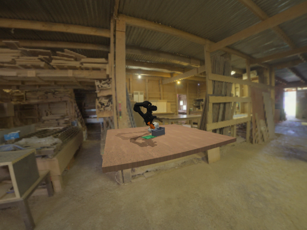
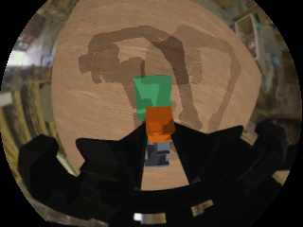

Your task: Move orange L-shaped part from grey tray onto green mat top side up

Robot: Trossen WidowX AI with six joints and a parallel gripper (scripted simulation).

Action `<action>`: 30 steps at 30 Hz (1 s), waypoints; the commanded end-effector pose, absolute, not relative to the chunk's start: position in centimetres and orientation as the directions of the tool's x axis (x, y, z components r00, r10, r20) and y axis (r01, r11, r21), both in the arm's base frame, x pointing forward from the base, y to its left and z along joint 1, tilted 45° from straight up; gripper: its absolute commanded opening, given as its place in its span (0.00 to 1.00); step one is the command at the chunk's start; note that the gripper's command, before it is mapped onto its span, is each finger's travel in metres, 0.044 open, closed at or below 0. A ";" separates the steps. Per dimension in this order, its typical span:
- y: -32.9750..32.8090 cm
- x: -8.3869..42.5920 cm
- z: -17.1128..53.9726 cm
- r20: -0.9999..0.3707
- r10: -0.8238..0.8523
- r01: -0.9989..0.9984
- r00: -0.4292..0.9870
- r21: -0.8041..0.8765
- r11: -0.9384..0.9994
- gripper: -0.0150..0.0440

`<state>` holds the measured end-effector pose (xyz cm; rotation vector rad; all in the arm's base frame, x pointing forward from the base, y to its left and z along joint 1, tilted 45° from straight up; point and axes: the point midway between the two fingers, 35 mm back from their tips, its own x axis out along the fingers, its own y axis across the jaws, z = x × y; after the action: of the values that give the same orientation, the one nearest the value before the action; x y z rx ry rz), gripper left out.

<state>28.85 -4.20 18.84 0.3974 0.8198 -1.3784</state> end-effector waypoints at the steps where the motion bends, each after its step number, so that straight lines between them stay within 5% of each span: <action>1: -5.7 29.1 20.4 -0.708 -0.706 0.960 -0.019 -0.209 0.184 0.25; 30: -9.0 29.3 19.5 -0.707 -0.707 0.961 -0.017 -0.207 0.184 0.25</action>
<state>29.40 -8.50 19.79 0.3980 0.8144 -1.3771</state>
